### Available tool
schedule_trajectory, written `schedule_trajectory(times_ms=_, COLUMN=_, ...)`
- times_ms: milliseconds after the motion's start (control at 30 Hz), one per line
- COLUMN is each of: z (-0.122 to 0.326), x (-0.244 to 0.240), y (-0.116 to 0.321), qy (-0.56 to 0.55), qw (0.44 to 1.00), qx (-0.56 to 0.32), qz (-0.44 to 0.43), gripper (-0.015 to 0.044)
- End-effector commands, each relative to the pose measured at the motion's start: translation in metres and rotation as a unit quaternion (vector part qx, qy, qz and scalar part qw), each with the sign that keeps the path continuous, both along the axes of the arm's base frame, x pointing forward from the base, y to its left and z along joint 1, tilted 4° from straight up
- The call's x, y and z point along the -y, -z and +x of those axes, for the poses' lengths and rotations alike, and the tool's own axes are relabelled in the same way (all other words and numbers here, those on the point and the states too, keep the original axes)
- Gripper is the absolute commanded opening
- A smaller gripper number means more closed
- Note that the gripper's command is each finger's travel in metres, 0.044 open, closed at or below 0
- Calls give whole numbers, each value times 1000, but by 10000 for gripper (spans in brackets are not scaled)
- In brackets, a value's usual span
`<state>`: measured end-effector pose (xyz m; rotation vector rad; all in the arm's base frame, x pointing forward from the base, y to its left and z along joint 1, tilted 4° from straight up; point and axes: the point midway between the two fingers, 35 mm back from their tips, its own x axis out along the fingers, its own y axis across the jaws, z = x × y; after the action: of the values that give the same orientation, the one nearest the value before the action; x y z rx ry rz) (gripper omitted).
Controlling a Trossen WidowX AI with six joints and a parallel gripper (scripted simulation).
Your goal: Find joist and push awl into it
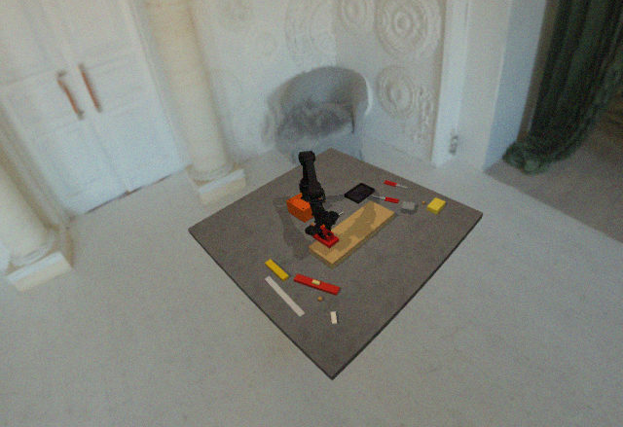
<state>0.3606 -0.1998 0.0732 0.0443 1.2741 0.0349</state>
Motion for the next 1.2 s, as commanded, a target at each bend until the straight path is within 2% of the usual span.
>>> schedule_trajectory(times_ms=0, z=0, x=0, y=8, qy=2, qw=1000, qx=-1, qz=-1, gripper=0)
schedule_trajectory(times_ms=1167, z=0, x=-4, y=64, qy=2, qw=1000, qx=-1, qz=-1, gripper=0)
